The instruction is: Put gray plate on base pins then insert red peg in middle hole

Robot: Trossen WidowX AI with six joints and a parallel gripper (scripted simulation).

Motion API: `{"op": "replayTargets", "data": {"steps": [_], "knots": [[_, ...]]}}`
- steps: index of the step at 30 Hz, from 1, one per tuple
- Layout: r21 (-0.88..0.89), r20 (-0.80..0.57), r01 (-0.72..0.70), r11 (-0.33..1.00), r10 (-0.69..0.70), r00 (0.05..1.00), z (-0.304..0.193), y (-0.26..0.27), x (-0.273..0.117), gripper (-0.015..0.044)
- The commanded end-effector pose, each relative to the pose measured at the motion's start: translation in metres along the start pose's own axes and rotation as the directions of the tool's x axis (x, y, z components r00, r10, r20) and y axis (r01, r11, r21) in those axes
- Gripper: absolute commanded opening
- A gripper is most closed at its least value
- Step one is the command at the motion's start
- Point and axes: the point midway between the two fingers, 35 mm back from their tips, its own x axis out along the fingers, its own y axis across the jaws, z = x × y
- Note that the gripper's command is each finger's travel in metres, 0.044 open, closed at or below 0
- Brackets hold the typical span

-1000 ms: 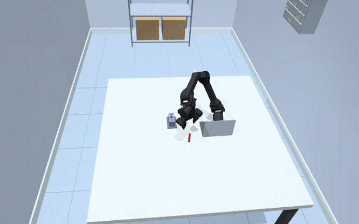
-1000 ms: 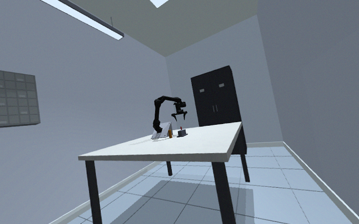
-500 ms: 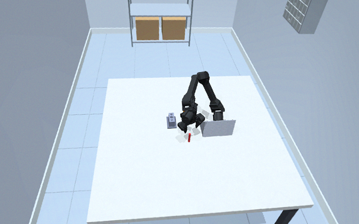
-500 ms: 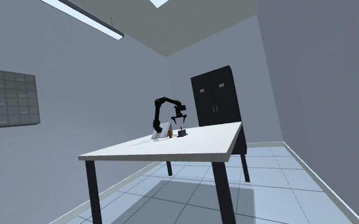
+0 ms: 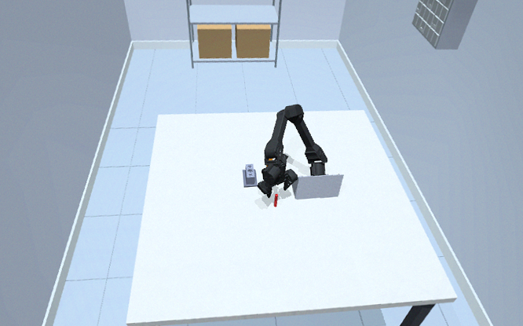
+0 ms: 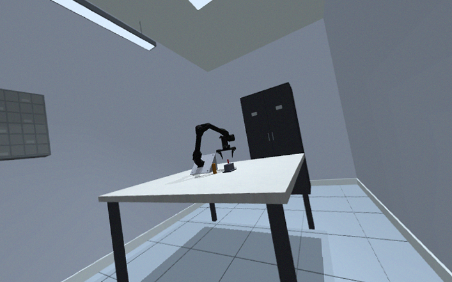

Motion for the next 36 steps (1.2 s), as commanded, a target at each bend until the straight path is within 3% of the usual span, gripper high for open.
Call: {"op": "replayTargets", "data": {"steps": [1,28,36], "knots": [[-0.003,0.006,0.001,1.0,-0.001,1.0,0.001,0.0,0.007,0.044],[-0.005,0.008,0.002,1.0,-0.001,1.0,0.001,0.0,0.048,0.044],[-0.005,0.008,0.002,1.0,-0.001,1.0,0.001,0.0,0.048,0.023]]}}
